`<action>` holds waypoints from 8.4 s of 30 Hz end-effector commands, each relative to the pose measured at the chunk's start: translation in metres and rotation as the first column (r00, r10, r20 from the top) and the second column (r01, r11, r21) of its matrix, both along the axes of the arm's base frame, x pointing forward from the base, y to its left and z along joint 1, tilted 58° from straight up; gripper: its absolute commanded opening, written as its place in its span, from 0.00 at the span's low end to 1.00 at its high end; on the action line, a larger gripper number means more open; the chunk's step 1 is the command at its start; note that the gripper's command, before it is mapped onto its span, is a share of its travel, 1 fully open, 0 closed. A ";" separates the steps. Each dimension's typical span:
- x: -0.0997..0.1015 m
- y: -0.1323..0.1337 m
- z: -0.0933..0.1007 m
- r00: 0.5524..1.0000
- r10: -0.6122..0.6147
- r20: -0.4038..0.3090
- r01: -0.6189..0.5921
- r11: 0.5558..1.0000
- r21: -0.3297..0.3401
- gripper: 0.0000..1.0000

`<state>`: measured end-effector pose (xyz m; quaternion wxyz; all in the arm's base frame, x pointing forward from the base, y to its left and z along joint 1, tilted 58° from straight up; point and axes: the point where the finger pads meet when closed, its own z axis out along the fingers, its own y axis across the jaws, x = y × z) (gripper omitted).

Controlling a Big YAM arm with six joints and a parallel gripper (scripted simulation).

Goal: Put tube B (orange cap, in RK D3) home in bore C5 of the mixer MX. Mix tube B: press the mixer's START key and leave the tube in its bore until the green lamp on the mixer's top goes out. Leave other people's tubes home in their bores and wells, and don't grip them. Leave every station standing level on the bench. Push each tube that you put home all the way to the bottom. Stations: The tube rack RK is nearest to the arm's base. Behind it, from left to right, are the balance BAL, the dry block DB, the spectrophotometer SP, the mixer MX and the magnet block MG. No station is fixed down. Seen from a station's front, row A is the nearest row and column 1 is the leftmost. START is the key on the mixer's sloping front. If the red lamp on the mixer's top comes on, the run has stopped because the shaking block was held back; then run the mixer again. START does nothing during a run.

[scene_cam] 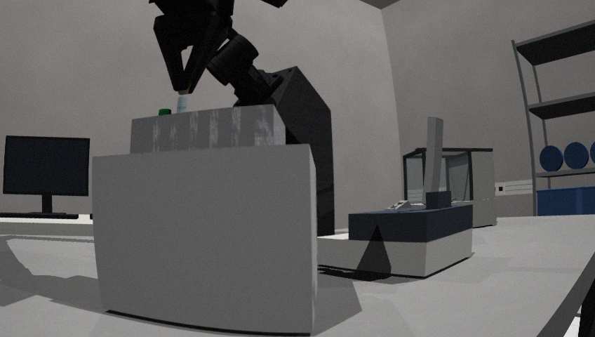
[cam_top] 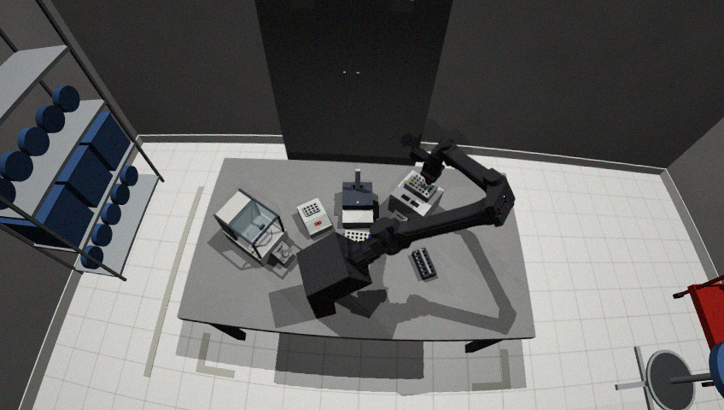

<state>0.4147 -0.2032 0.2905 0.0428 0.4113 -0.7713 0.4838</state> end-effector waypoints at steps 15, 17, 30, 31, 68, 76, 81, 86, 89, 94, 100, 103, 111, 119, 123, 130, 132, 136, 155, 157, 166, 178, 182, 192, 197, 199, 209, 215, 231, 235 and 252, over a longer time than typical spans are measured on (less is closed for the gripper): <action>0.009 -0.012 0.006 1.000 -0.003 0.011 0.003 1.000 -0.007 0.09; 0.010 -0.013 0.006 1.000 -0.003 0.013 0.003 1.000 -0.007 0.09; 0.013 -0.018 0.008 1.000 -0.003 0.019 0.003 1.000 -0.009 0.09; 0.014 -0.018 0.008 1.000 -0.003 0.020 0.003 1.000 -0.009 0.09; 0.020 -0.030 0.003 1.000 -0.003 0.020 0.003 1.000 -0.010 0.09; 0.020 -0.030 0.003 1.000 -0.003 0.020 0.003 1.000 -0.010 0.09; 0.020 -0.030 0.003 1.000 -0.003 0.020 0.003 1.000 -0.010 0.09; 0.020 -0.030 0.003 1.000 -0.003 0.020 0.003 1.000 -0.010 0.09; 0.020 -0.030 0.003 1.000 -0.003 0.019 0.003 1.000 -0.010 0.09; 0.020 -0.030 0.003 1.000 -0.003 0.018 0.003 1.000 -0.010 0.09; 0.020 -0.030 0.003 1.000 -0.003 0.017 0.003 1.000 -0.009 0.09; 0.020 -0.030 0.003 1.000 -0.003 0.016 0.003 1.000 -0.009 0.09; 0.020 -0.030 0.003 1.000 -0.003 0.014 0.003 1.000 -0.008 0.09; 0.020 -0.030 0.003 1.000 -0.003 0.012 0.003 1.000 -0.008 0.09; 0.020 -0.030 0.003 1.000 -0.003 0.011 0.003 1.000 -0.008 0.09; 0.020 -0.030 0.003 1.000 -0.003 0.010 0.003 1.000 -0.007 0.09; 0.020 -0.030 0.003 1.000 -0.003 0.010 0.003 1.000 -0.007 0.09; 0.020 -0.031 0.003 1.000 -0.003 0.009 0.003 1.000 -0.007 0.09; 0.021 -0.031 0.005 1.000 -0.003 0.013 0.003 1.000 -0.008 0.09; 0.022 -0.031 0.005 1.000 -0.003 0.015 0.003 1.000 -0.009 0.09; 0.023 -0.033 0.005 1.000 -0.003 0.020 0.003 1.000 -0.010 0.09; 0.023 -0.034 0.005 1.000 -0.003 0.020 0.003 1.000 -0.010 0.09; 0.023 -0.034 0.005 1.000 -0.003 0.020 0.003 1.000 -0.010 0.09; 0.019 -0.024 0.004 1.000 0.005 0.020 -0.005 1.000 -0.006 0.36; 0.019 -0.024 0.004 1.000 0.005 0.020 -0.005 1.000 -0.006 0.36; 0.019 -0.024 0.004 1.000 0.005 0.020 -0.005 1.000 -0.006 0.36; 0.018 -0.026 0.006 1.000 -0.001 0.016 0.001 1.000 -0.005 0.36; 0.018 -0.011 0.024 0.999 0.013 0.052 -0.013 1.000 -0.010 0.36; 0.012 -0.009 0.015 1.000 0.005 0.021 -0.005 1.000 -0.005 0.36; 0.012 -0.009 0.015 1.000 0.005 0.021 -0.005 1.000 -0.005 0.36; 0.012 -0.009 0.015 1.000 0.005 0.021 -0.005 1.000 -0.005 0.36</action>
